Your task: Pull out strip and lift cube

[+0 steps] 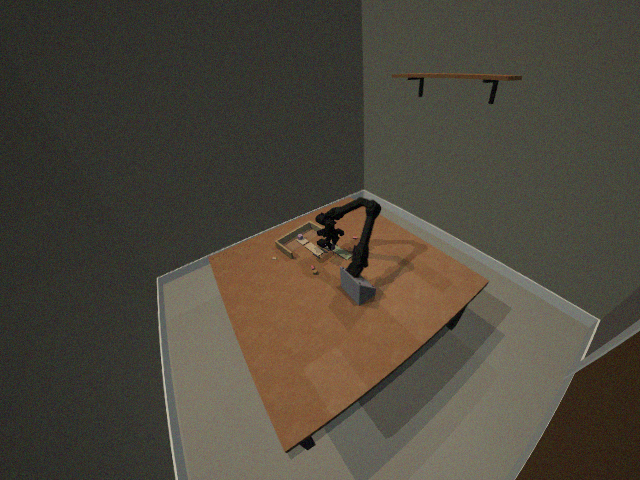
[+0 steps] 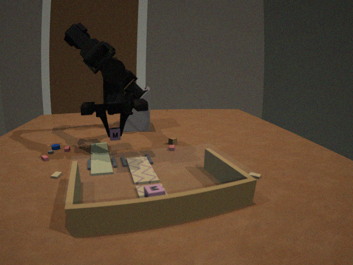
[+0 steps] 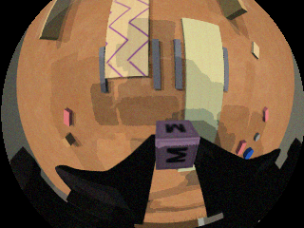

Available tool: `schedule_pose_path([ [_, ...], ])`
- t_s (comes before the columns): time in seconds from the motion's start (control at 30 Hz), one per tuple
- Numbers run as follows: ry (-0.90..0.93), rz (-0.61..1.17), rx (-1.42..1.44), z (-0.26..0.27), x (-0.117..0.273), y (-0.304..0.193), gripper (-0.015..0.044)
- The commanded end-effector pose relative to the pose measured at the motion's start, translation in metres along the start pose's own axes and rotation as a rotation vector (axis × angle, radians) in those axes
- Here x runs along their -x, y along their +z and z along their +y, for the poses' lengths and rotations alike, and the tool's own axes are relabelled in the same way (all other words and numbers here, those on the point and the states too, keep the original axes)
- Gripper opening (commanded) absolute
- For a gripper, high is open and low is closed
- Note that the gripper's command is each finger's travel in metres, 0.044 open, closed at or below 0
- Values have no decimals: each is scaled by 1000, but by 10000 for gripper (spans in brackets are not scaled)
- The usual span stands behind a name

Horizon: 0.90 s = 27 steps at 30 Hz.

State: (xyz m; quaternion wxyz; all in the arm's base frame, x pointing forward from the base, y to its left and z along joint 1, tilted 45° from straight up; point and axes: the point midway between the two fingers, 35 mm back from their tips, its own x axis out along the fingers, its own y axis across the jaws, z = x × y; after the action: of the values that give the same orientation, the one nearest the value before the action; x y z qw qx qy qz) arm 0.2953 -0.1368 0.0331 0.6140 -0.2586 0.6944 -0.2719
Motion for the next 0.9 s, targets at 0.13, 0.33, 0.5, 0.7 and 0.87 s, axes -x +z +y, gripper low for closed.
schedule_pose_path([
  [0.13, -3, -10, -11, 7, 1, -20, 0],
  [0.33, -1, -10, -10, 8, 29, -20, 0],
  [0.5, -2, -10, -10, 7, 37, -20, 0],
  [0.7, -2, -10, -10, 7, 37, -20, 0],
  [0.87, -2, -10, -10, 7, 37, -20, 0],
])
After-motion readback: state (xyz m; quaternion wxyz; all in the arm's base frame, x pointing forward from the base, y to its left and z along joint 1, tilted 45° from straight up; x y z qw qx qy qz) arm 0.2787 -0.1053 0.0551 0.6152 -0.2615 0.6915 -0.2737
